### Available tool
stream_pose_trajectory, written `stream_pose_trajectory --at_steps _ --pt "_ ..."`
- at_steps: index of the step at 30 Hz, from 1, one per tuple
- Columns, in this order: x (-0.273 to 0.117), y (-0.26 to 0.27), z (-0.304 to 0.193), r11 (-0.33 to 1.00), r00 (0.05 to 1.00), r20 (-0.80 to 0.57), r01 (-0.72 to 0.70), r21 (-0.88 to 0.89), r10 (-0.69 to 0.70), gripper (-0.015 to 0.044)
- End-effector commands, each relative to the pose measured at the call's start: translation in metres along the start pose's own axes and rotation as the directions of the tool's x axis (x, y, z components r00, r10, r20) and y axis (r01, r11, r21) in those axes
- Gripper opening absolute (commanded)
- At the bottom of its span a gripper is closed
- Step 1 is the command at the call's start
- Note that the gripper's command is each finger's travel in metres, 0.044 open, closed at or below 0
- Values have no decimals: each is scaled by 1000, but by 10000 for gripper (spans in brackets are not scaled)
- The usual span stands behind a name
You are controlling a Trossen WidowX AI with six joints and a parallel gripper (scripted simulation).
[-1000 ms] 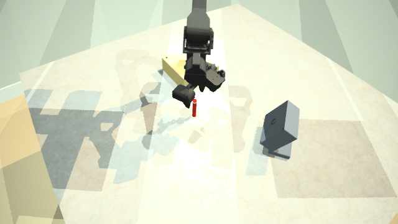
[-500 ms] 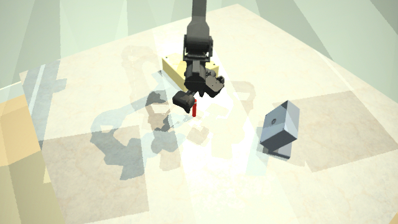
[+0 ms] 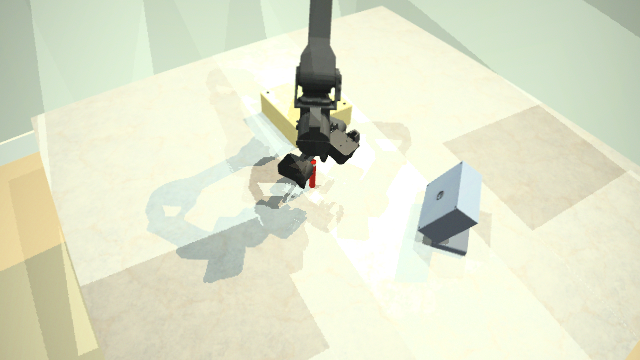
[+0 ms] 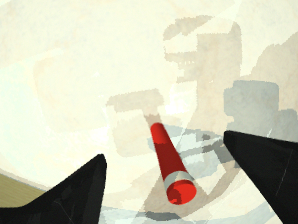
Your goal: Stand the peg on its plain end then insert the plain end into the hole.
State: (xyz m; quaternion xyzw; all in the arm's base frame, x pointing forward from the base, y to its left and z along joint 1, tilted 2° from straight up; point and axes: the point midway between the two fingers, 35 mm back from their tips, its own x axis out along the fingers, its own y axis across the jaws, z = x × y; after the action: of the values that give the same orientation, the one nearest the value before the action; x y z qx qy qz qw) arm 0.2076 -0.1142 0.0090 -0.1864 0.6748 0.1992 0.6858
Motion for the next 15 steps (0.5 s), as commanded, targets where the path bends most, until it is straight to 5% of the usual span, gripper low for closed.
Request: stream_pose_trajectory --at_steps 1,15 --pt "0 0 0 1000 1000 0 0 0 0 414" --pt "0 0 0 1000 1000 0 0 0 0 46"
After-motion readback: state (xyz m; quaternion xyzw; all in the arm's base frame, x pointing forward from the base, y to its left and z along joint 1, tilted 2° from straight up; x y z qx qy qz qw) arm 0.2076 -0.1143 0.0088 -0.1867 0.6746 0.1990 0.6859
